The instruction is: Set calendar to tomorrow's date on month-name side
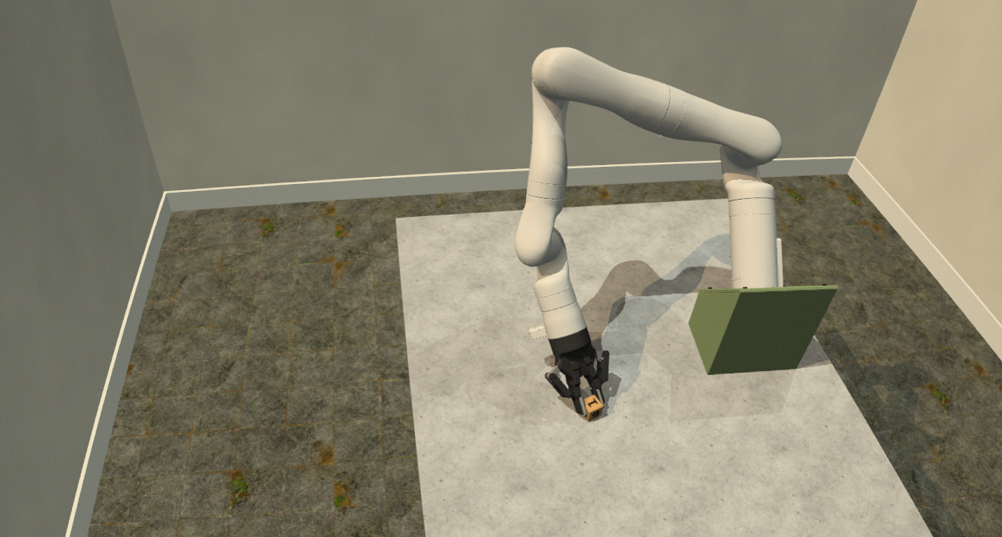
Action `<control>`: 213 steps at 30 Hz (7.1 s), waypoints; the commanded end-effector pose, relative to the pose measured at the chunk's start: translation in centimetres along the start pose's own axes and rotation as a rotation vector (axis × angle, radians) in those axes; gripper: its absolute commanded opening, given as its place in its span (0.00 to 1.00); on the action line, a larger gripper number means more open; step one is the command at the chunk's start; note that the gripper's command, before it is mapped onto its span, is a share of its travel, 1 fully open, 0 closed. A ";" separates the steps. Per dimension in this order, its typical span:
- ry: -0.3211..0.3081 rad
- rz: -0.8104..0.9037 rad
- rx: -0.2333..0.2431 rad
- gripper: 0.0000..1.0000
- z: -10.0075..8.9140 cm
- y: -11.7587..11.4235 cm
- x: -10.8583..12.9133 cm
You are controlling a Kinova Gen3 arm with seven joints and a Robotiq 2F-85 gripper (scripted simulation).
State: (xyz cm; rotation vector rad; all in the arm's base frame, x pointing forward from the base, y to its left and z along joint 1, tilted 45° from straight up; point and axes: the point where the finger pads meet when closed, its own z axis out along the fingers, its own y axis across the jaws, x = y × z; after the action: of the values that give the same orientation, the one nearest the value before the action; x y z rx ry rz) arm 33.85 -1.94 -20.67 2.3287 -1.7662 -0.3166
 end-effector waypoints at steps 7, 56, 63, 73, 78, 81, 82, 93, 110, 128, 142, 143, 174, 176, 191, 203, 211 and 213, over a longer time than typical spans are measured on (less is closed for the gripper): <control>0.000 -0.001 0.001 0.44 -0.1 -0.1 -0.1; 0.000 -0.001 0.001 0.69 -3.7 -0.1 -3.7; 0.000 -0.001 0.001 0.69 -4.7 0.0 -4.7; 0.000 -0.001 0.001 0.69 -4.9 0.0 -4.9; 0.022 -0.001 -0.003 0.69 -4.8 0.0 -5.0; 0.053 0.000 -0.008 0.69 -4.7 0.1 -5.0; 0.067 0.000 -0.010 0.69 -4.6 0.1 -5.0; 0.206 0.000 -0.008 0.69 -4.6 0.1 -5.2; 0.271 -0.001 -0.001 0.69 -4.8 0.0 -5.2; 0.487 0.000 -0.006 0.69 -4.6 0.1 -5.5; 0.533 -0.001 -0.001 0.69 -4.7 0.0 -5.5; 0.541 -0.001 -0.002 0.69 -4.6 0.0 -5.5; 0.785 -0.001 0.002 1.00 -4.6 0.0 -5.8; 0.785 -0.001 0.002 1.00 -4.6 0.0 -5.8; 0.785 -0.006 -0.001 1.00 -5.5 0.0 -6.6; 0.785 -0.006 -0.001 0.48 -5.5 0.0 -6.6; 0.785 -0.006 -0.001 0.48 -5.5 0.0 -6.6; 0.785 -0.006 -0.001 0.48 -5.5 0.0 -6.6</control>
State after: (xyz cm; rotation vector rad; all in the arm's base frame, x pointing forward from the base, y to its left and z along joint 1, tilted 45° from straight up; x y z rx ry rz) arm 33.66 4.48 -15.13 2.0228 -1.3423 0.5297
